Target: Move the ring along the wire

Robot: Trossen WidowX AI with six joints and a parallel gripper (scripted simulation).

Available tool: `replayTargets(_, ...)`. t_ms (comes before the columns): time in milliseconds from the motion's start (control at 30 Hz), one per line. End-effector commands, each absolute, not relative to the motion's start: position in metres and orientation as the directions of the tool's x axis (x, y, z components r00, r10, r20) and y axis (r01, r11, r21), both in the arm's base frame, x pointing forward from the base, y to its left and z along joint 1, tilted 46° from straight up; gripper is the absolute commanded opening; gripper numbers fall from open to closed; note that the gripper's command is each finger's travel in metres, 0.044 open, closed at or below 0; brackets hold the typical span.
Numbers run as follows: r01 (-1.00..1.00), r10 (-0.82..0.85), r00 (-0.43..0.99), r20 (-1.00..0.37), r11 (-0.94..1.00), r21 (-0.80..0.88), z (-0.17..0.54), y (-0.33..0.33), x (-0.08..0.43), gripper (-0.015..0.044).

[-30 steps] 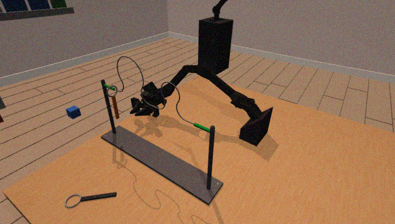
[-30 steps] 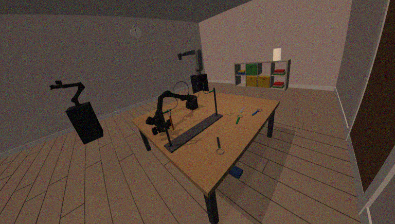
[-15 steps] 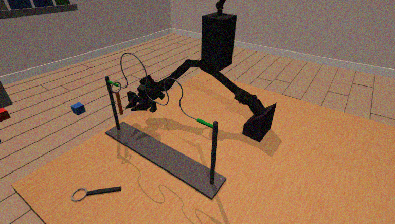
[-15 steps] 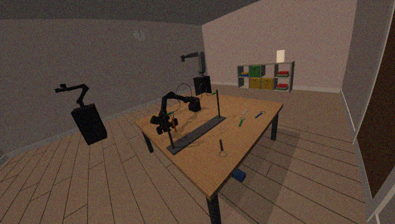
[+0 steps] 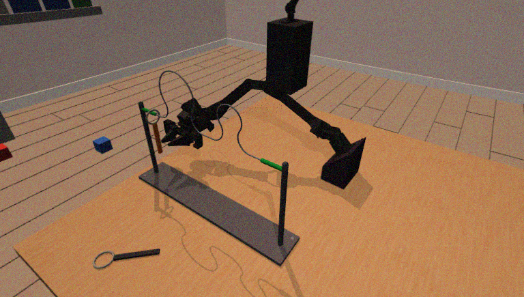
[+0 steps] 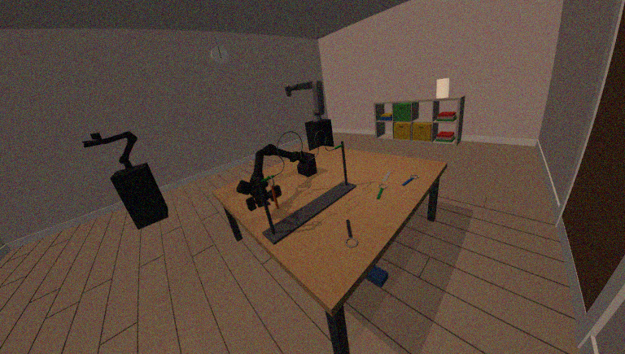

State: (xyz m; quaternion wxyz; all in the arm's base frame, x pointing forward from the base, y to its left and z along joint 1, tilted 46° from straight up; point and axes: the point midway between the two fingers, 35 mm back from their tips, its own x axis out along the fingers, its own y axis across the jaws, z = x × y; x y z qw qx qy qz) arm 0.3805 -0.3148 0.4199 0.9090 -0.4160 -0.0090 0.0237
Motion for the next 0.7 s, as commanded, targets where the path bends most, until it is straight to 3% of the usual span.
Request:
replayTargets(0, -0.033, 0.043, 0.999, -0.006, 0.660, -0.750, 0.418, -0.319, 0.389, 0.0160)
replayTargets(667, -0.031, 0.044, 0.999, -0.003, 0.661, -0.749, 0.417, -0.317, 0.420, 0.0160)
